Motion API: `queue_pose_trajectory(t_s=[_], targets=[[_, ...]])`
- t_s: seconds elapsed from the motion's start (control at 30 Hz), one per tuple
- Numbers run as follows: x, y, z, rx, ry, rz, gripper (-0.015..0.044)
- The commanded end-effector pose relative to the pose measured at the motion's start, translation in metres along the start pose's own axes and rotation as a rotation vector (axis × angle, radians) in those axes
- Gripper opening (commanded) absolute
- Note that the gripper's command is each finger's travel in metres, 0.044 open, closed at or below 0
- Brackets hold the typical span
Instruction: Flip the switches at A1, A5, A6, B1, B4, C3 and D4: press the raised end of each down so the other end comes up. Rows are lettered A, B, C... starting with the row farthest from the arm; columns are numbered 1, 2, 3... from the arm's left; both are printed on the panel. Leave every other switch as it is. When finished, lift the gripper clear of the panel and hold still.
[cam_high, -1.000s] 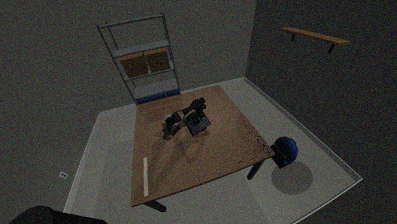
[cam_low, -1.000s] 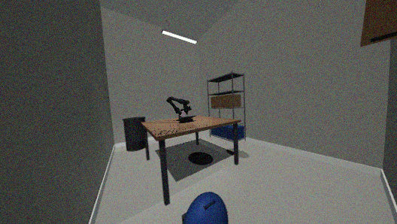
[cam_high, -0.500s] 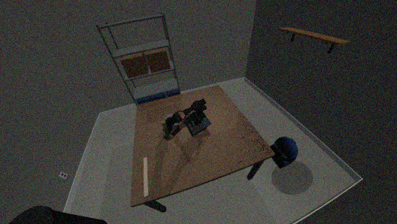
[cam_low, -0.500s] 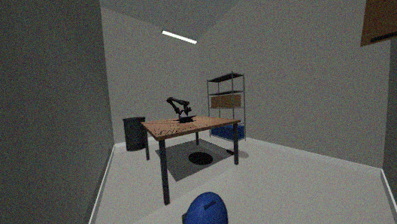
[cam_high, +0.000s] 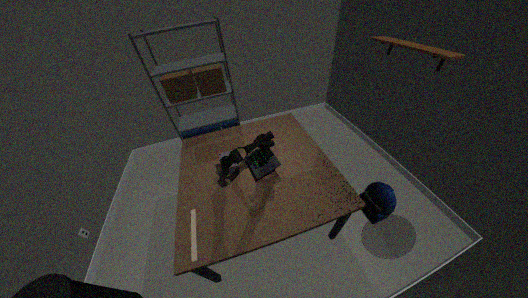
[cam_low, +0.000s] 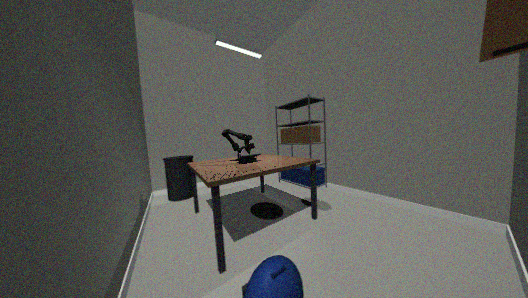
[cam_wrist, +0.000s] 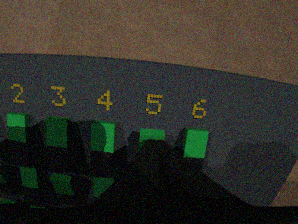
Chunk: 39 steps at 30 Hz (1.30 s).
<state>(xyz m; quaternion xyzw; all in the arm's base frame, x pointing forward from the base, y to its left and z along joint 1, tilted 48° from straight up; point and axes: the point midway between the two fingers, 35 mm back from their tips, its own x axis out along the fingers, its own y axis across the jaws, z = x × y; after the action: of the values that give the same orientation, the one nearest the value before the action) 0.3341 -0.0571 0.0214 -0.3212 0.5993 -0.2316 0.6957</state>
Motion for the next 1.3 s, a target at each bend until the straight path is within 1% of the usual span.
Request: queue_pose_trajectory(t_s=[0.0,1.27], targets=[[0.0009,0.0014,-0.0010,-0.006,0.002,0.003,0.0000],[0.0042,0.0014,-0.0009,-0.006,0.002,0.003,0.0000]])
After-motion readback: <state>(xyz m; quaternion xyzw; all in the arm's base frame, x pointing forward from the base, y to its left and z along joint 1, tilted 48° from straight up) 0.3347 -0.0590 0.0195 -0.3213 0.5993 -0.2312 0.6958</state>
